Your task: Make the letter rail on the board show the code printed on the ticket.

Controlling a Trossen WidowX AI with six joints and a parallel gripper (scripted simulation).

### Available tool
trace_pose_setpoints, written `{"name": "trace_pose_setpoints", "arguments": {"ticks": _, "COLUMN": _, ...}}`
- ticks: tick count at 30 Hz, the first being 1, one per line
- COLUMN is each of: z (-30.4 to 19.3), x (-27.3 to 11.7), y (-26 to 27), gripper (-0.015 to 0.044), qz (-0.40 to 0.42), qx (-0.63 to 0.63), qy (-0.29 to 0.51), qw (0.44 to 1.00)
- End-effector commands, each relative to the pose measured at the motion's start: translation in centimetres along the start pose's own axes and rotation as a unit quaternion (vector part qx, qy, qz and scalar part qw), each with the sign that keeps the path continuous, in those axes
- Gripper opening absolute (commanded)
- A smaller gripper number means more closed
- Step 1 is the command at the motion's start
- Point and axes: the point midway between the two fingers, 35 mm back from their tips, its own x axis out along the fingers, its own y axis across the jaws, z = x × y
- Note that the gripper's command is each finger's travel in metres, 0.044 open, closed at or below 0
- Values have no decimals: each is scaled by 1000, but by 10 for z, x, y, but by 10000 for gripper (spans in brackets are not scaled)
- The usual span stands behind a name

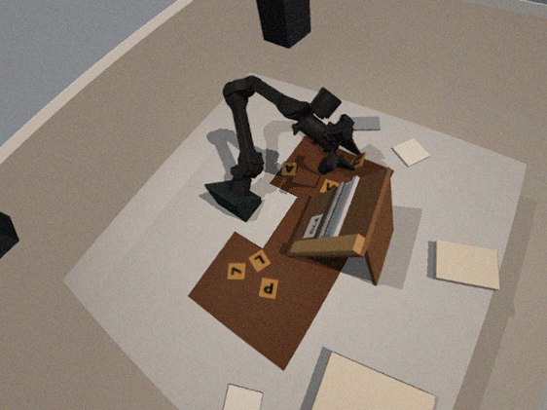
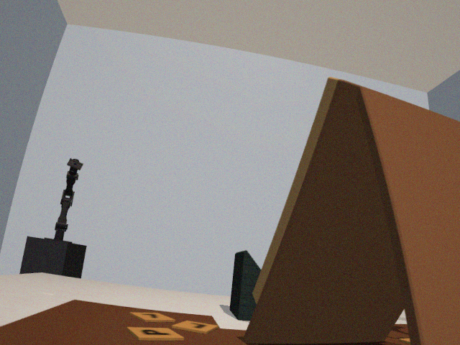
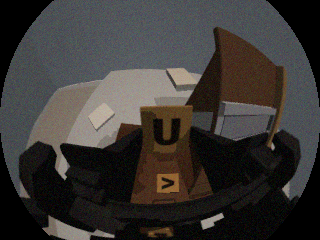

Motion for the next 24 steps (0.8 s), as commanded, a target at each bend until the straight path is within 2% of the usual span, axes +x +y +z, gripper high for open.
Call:
{"name": "trace_pose_setpoints", "arguments": {"ticks": 1, "z": -2, "x": 0, "y": -4, "gripper": 0, "qz": -1, "qx": 0, "qy": 2, "qw": 1000}}
{"name": "trace_pose_setpoints", "arguments": {"ticks": 24, "z": -1, "x": 0, "y": -16, "gripper": 0, "qz": -1, "qx": 0, "qy": 2, "qw": 1000}}
